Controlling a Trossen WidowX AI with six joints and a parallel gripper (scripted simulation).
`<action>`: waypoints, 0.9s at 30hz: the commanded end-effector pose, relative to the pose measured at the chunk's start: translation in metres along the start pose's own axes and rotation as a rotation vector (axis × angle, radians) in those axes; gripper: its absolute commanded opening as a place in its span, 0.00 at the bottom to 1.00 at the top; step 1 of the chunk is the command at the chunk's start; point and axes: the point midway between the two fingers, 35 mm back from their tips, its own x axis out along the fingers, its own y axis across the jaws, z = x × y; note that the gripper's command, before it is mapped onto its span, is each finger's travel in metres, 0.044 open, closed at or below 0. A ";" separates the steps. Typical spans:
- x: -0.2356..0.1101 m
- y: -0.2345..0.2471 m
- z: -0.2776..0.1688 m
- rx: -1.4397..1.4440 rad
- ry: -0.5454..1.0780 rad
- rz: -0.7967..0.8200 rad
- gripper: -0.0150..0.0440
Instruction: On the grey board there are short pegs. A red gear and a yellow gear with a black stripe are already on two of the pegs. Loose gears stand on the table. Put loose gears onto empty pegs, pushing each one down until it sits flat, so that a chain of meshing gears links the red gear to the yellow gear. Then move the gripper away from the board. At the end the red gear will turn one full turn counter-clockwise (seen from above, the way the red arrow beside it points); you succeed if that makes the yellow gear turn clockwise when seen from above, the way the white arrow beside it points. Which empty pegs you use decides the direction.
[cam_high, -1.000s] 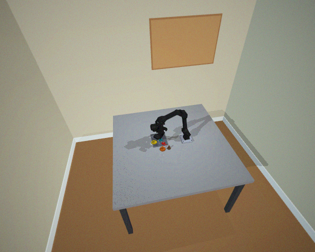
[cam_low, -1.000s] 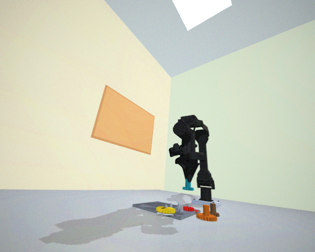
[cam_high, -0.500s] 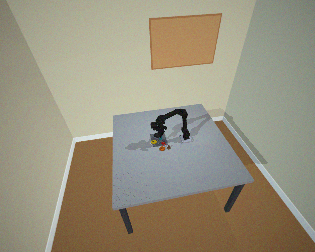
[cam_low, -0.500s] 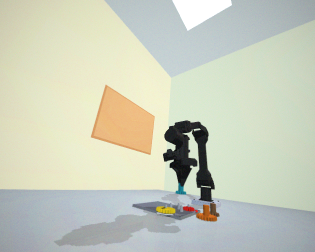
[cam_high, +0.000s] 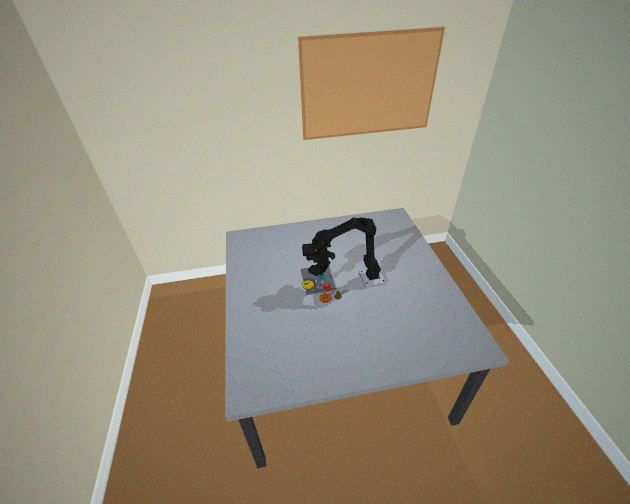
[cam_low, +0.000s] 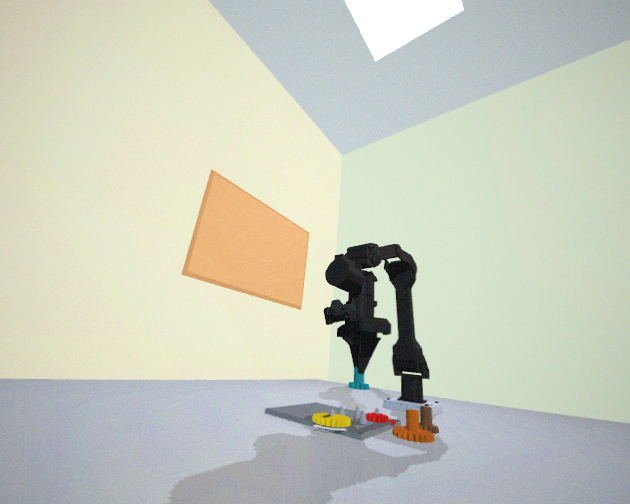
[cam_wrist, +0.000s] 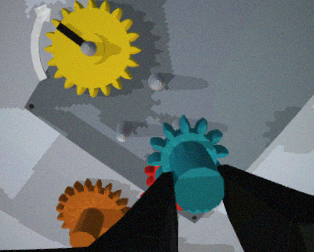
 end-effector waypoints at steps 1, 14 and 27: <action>0.000 -0.001 0.000 -0.004 -0.001 -0.005 0.25; 0.004 -0.001 0.000 -0.070 -0.001 -0.005 0.25; 0.023 -0.002 0.000 -0.218 0.000 -0.005 0.25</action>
